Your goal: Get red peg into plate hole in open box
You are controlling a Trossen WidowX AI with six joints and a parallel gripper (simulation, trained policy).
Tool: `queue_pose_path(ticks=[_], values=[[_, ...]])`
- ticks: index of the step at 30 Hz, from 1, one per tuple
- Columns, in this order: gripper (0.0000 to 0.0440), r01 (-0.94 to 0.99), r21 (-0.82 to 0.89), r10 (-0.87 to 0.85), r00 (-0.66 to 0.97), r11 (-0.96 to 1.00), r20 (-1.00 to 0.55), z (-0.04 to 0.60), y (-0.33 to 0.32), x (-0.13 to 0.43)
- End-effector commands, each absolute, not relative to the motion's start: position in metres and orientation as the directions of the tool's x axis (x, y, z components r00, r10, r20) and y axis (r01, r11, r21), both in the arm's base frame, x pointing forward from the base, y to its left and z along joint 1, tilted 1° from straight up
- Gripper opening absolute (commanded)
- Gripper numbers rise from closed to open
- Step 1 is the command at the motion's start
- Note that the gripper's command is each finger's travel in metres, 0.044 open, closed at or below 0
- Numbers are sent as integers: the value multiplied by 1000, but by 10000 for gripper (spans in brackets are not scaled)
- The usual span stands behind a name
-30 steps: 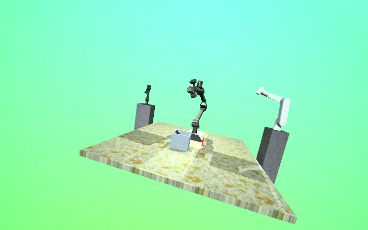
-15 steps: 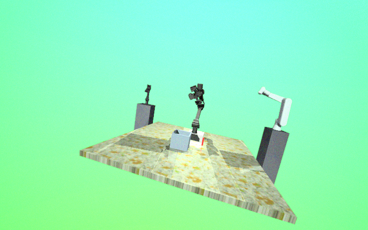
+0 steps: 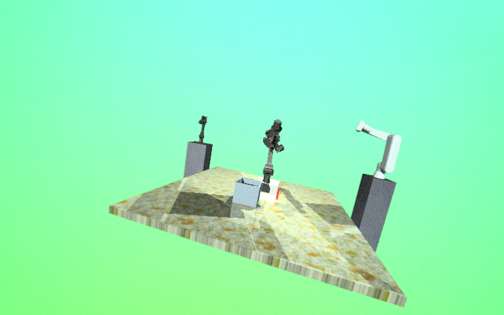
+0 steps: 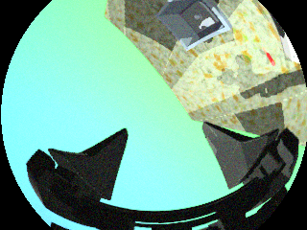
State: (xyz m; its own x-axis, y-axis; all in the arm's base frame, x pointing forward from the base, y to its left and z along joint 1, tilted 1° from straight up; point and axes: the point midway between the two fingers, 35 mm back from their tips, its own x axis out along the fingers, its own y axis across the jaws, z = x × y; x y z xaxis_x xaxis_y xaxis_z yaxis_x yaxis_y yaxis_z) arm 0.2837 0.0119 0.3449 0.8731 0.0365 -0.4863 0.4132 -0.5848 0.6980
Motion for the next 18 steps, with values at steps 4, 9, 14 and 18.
queue_pose_path(ticks=[4,9,14,18], values=[[440,561,605,133,785,-565,-604,308,41,283],[440,669,532,196,699,-520,-688,281,63,276],[440,764,459,239,601,-454,-763,254,82,266],[440,828,401,260,517,-391,-816,235,94,256]])
